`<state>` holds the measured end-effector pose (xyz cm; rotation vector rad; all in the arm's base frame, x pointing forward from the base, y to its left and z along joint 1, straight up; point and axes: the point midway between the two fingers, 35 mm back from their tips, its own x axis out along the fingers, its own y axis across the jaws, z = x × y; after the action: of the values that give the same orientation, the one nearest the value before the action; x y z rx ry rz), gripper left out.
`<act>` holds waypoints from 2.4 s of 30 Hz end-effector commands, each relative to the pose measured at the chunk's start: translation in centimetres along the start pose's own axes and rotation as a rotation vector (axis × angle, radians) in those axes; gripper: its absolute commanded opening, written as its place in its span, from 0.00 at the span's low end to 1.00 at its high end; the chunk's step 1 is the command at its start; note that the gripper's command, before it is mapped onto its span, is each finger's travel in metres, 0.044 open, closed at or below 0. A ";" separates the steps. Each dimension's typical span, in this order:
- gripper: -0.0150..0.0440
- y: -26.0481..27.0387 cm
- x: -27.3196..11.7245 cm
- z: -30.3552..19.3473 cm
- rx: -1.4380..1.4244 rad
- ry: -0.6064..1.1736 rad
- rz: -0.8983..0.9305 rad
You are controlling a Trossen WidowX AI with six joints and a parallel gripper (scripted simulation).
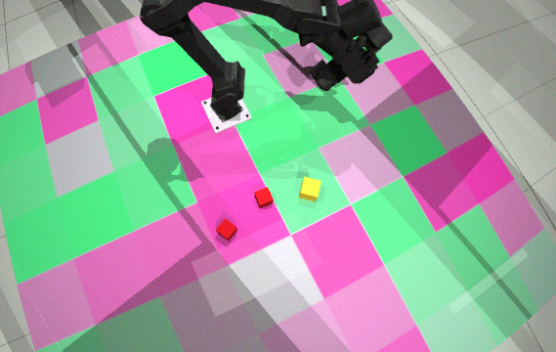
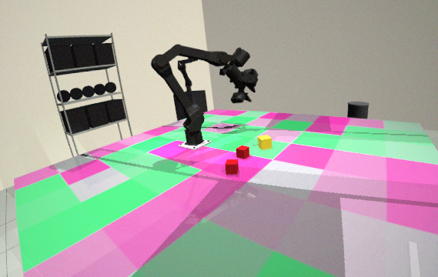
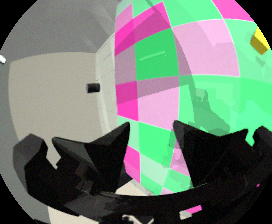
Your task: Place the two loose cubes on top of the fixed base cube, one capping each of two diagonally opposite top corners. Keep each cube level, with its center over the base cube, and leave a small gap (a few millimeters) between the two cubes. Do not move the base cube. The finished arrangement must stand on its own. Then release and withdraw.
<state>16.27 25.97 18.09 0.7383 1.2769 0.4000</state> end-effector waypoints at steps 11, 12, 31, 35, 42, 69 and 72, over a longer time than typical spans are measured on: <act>0.70 -4.9 -2.2 11.0 0.186 -0.201 -0.230; 0.70 -5.3 -2.5 11.7 0.201 -0.212 -0.247; 0.70 -16.7 -11.1 21.5 0.536 -0.350 -0.539; 0.70 -19.4 -13.5 22.5 0.616 -0.359 -0.591; 0.70 -24.2 -17.8 23.1 0.761 -0.360 -0.668; 0.70 -35.4 -20.0 21.0 0.989 -0.329 -0.745; 0.70 -35.8 -19.6 21.0 0.989 -0.329 -0.745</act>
<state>26.74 -17.93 10.31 1.0062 1.2865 -0.9920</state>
